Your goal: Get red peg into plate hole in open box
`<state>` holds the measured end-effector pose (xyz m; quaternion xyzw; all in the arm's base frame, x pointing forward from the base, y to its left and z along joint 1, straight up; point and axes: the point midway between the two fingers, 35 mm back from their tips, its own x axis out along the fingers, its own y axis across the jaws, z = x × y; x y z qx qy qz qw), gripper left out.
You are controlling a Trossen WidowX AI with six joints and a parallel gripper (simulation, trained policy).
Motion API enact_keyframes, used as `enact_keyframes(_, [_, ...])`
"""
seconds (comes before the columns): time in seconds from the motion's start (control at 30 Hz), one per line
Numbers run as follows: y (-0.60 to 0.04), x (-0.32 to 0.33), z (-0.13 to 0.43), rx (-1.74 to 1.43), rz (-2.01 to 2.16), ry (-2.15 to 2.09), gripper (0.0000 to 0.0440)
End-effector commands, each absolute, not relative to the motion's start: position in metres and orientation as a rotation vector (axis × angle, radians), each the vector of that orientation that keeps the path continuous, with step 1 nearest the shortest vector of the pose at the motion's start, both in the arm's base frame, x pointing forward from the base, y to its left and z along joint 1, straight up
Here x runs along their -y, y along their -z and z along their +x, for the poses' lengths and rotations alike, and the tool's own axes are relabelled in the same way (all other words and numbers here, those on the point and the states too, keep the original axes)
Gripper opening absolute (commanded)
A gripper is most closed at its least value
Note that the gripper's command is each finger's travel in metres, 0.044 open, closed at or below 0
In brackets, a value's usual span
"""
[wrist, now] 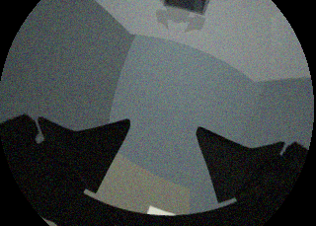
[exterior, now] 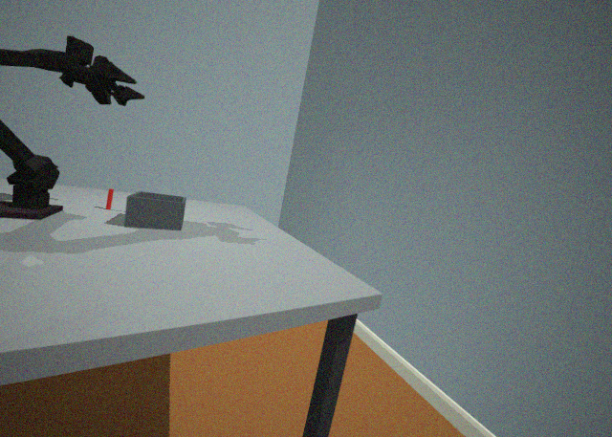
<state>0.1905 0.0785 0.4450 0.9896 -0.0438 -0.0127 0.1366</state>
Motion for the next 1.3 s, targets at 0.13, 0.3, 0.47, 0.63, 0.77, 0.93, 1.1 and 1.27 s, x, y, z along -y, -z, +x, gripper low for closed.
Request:
enact_keyframes(0.13, [-0.435, -0.092, 0.197, 0.041, 2.704, 0.066, 0.0440])
enact_keyframes(0.3, [-0.422, -0.104, 0.204, -0.031, 2.541, 0.103, 0.0440])
enact_keyframes(0.47, [-0.406, -0.116, 0.211, -0.104, 2.378, 0.143, 0.0440])
enact_keyframes(0.63, [-0.387, -0.126, 0.217, -0.180, 2.216, 0.184, 0.0440])
enact_keyframes(0.77, [-0.371, -0.132, 0.221, -0.244, 2.088, 0.218, 0.0440])
enact_keyframes(0.93, [-0.349, -0.139, 0.225, -0.326, 1.928, 0.260, 0.0440])
enact_keyframes(1.1, [-0.326, -0.144, 0.227, -0.414, 1.770, 0.302, 0.0440])
enact_keyframes(1.27, [-0.303, -0.147, 0.227, -0.506, 1.614, 0.344, 0.0440])
